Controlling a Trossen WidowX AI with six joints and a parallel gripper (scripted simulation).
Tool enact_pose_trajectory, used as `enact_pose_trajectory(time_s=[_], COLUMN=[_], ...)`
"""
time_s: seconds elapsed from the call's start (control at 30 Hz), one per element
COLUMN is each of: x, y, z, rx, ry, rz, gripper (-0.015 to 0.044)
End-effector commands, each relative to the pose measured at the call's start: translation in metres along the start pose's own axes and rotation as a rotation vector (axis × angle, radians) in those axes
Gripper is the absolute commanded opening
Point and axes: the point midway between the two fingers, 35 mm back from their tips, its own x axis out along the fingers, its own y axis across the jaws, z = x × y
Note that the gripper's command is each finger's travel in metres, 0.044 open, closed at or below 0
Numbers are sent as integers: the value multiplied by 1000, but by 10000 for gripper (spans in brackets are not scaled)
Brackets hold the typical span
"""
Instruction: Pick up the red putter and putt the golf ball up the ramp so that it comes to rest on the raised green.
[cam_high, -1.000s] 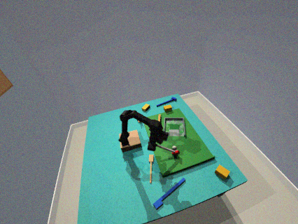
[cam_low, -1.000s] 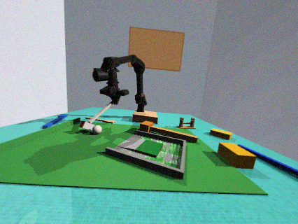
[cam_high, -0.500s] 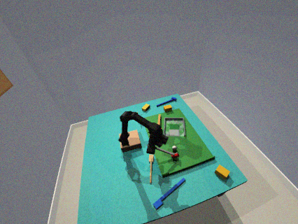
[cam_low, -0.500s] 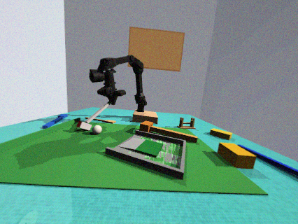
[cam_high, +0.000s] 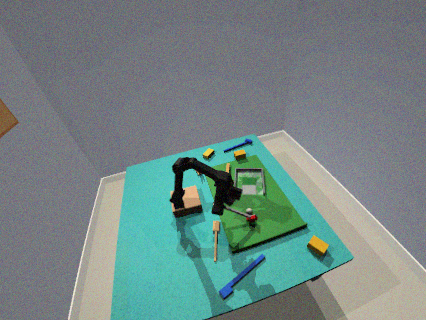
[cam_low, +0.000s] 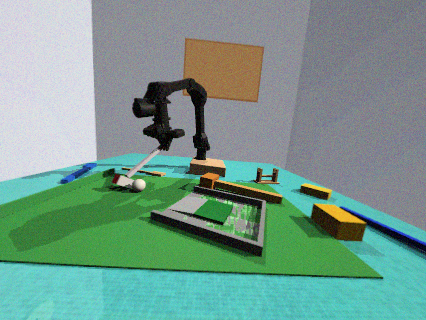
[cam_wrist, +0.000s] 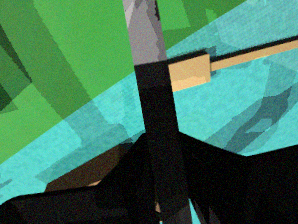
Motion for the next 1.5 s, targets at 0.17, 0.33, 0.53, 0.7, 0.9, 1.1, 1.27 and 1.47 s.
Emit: enact_pose_trajectory(time_s=[0.17, 0.33, 0.53, 0.7, 0.9, 1.1, 1.27, 1.47], x=[0, -3, -28, -55, -49, -49, -49, -49], y=[103, 103, 102, 101, 100, 100, 100, 100], z=[-9, -9, -15, -24, -23, -23, -23, -23], rx=[-22, -21, -13, -4, -10, -10, -10, -10], ry=[0, -2, -22, -42, -34, -34, -34, -34], rz=[12, 12, 15, 19, 15, 15, 15, 15], gripper=[0, 0, 0, 0, 0, 0, 0, 0])
